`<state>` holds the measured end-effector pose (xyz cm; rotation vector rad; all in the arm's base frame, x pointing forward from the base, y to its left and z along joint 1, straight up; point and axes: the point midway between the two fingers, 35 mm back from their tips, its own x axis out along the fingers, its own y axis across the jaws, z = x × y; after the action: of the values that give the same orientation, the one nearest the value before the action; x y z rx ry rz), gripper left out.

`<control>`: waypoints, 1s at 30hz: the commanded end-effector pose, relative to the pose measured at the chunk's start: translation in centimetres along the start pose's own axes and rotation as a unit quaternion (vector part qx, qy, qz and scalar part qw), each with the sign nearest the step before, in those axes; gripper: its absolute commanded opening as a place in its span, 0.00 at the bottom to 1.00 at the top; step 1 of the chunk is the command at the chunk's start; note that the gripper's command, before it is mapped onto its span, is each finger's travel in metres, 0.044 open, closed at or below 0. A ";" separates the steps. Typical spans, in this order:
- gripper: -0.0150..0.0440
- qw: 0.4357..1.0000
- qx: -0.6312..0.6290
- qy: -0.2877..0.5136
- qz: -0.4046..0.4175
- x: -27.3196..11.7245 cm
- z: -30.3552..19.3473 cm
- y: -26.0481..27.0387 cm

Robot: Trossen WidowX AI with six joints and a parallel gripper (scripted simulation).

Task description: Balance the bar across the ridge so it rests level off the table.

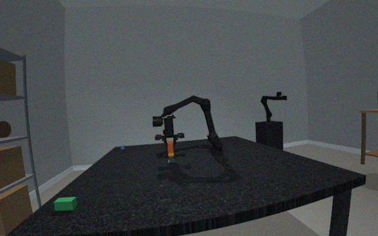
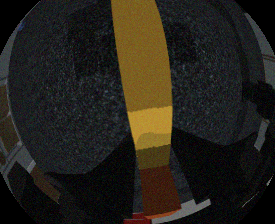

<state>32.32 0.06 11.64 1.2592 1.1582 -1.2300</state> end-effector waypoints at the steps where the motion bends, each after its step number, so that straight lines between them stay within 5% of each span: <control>1: 0.25 1.000 0.002 0.003 0.001 0.1 -0.1 0.0; 30: 0.25 1.000 0.002 0.003 0.001 0.3 -0.1 0.0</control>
<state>32.30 0.07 11.44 1.2593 1.1582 -1.2299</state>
